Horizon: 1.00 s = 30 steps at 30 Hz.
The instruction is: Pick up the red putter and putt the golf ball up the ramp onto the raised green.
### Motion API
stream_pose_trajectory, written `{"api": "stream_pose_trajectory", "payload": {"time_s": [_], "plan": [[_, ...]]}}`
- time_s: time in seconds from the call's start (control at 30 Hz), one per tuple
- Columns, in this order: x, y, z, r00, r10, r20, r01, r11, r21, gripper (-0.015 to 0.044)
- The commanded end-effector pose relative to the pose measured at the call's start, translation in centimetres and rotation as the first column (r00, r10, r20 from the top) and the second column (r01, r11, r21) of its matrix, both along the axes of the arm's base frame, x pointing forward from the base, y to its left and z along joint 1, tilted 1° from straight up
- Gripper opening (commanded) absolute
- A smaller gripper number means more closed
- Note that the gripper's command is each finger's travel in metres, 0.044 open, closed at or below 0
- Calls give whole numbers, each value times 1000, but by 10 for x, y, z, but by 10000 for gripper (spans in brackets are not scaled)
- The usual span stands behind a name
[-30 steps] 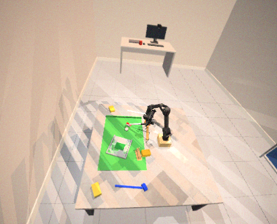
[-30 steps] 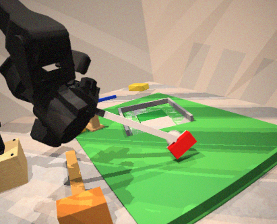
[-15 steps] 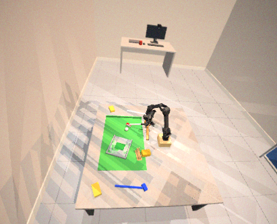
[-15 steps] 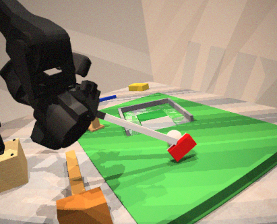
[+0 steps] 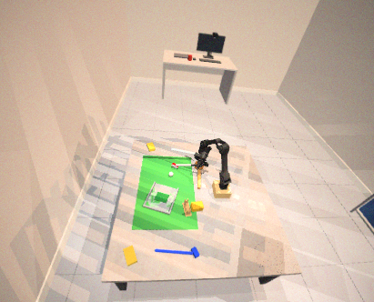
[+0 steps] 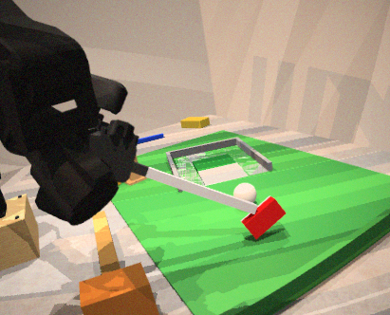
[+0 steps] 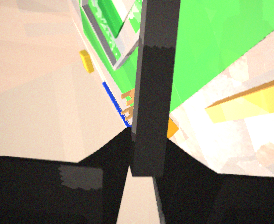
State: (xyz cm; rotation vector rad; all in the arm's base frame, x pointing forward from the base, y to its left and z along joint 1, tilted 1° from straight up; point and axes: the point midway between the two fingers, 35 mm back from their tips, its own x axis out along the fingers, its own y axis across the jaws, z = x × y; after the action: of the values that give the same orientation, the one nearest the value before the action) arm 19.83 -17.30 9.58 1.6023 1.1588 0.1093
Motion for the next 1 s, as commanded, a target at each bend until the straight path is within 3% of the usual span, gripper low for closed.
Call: {"api": "stream_pose_trajectory", "payload": {"time_s": [0.0, 0.13, 0.47, 0.7, 0.97], "plan": [[0, 0, 0, 1000, 0, 0, 0, 1000, 0, 0], [12, 15, -1, 1000, 1, -7, -1, 1000, -10, 0], [54, 126, -1, 999, 44, 28, -44, 999, 11, 0], [56, 129, 5, 999, 46, 30, -46, 999, 13, 0], [60, 140, 50, 999, 45, 30, -46, 999, 14, 0]]}}
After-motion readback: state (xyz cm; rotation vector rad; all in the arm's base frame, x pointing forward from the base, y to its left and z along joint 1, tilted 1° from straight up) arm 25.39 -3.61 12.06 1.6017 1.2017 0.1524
